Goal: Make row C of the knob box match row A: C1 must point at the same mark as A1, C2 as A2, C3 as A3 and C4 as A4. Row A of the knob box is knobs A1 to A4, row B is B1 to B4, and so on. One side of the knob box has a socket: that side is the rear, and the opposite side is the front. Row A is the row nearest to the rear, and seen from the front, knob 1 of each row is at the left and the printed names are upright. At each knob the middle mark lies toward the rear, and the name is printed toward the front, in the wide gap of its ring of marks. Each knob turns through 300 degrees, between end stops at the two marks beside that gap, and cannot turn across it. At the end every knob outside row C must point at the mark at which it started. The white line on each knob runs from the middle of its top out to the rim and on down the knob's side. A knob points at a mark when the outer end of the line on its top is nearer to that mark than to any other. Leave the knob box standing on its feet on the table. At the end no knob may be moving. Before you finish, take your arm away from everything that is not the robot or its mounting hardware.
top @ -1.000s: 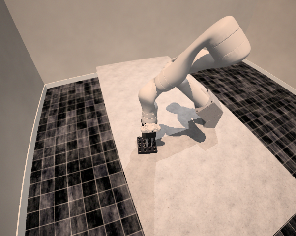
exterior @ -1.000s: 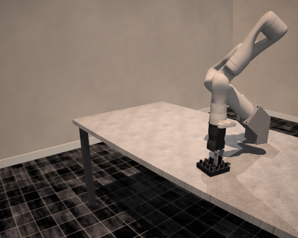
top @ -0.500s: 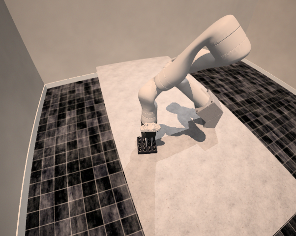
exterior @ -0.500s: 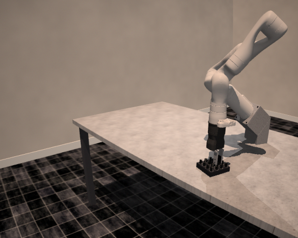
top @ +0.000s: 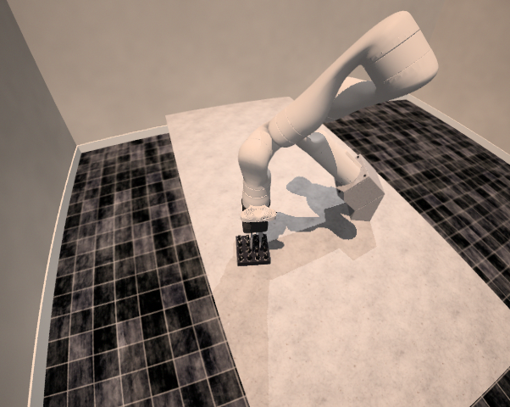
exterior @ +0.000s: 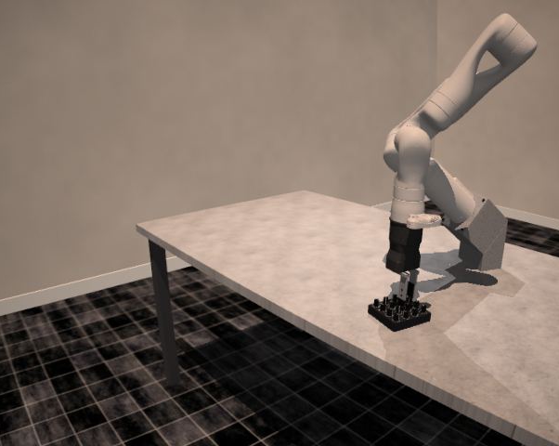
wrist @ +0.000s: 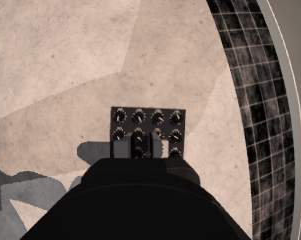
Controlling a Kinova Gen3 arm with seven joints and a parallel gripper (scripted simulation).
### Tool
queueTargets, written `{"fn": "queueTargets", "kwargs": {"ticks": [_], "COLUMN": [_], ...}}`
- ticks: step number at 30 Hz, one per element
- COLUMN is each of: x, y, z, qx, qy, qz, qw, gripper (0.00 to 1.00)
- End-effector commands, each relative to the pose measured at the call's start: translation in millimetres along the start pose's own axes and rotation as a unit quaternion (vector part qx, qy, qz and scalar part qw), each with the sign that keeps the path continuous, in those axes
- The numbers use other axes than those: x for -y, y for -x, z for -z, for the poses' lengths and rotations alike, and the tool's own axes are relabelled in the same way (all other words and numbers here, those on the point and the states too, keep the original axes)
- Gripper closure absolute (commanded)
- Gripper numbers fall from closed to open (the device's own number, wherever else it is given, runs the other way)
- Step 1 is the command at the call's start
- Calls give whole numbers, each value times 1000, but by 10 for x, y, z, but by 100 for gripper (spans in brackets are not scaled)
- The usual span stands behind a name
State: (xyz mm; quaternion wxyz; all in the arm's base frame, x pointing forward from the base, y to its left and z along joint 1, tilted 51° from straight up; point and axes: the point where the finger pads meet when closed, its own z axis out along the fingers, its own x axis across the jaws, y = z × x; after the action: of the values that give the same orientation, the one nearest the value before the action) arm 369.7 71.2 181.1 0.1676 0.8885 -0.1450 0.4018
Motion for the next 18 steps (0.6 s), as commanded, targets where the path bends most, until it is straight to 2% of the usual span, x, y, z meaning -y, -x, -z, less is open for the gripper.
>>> {"fn": "queueTargets", "kwargs": {"ticks": [1, 8, 18], "x": [58, 56, 51], "y": [7, 6, 10], "z": [58, 129, 136], "qx": [1, 1, 1], "qy": [-7, -7, -6], "qz": [-2, -2, -2], "qw": [1000, 1000, 1000], "gripper": [54, 54, 54]}}
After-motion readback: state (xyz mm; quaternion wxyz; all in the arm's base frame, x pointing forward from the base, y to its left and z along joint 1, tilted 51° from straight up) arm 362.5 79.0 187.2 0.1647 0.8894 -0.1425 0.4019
